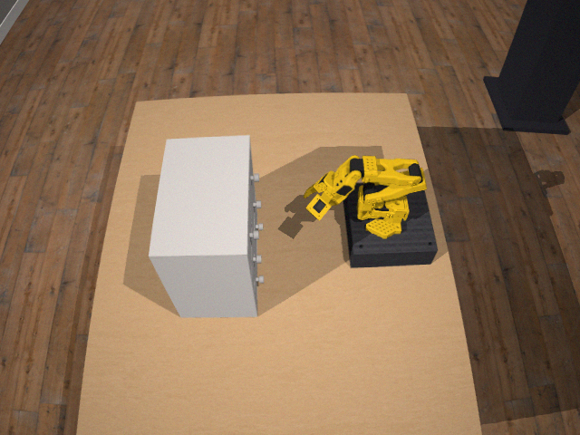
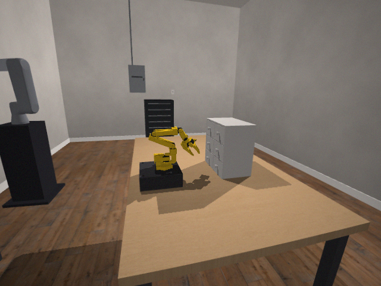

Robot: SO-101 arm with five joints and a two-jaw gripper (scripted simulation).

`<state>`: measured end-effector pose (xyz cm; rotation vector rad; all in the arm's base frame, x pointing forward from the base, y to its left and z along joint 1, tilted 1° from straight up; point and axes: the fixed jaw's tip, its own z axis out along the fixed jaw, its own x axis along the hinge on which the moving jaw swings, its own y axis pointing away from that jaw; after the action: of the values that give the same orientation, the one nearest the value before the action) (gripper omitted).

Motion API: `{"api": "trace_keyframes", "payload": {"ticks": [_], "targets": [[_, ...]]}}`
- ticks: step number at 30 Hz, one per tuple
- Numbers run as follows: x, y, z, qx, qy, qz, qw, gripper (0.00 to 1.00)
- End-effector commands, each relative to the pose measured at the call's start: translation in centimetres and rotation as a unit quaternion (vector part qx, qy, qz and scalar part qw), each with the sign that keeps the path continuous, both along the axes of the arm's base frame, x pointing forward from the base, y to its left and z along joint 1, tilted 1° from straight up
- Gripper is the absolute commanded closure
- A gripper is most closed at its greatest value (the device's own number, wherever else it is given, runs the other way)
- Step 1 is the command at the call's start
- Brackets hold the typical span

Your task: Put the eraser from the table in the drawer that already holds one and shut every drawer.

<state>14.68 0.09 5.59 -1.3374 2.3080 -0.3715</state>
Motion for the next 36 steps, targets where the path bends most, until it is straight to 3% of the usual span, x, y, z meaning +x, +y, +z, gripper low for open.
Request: {"api": "trace_keyframes", "payload": {"ticks": [1, 10, 23, 36], "targets": [[-0.19, -0.07, -0.20, 0.025, 0.005, -0.047, 0.999, 0.79], [-0.11, -0.05, -0.16, 0.067, 0.003, -0.124, 0.990, 0.79], [0.04, -0.06, -0.08, 0.133, 0.001, -0.242, 0.961, 0.79], [0.25, -0.13, 0.04, 0.207, -0.003, -0.376, 0.903, 0.79]]}}
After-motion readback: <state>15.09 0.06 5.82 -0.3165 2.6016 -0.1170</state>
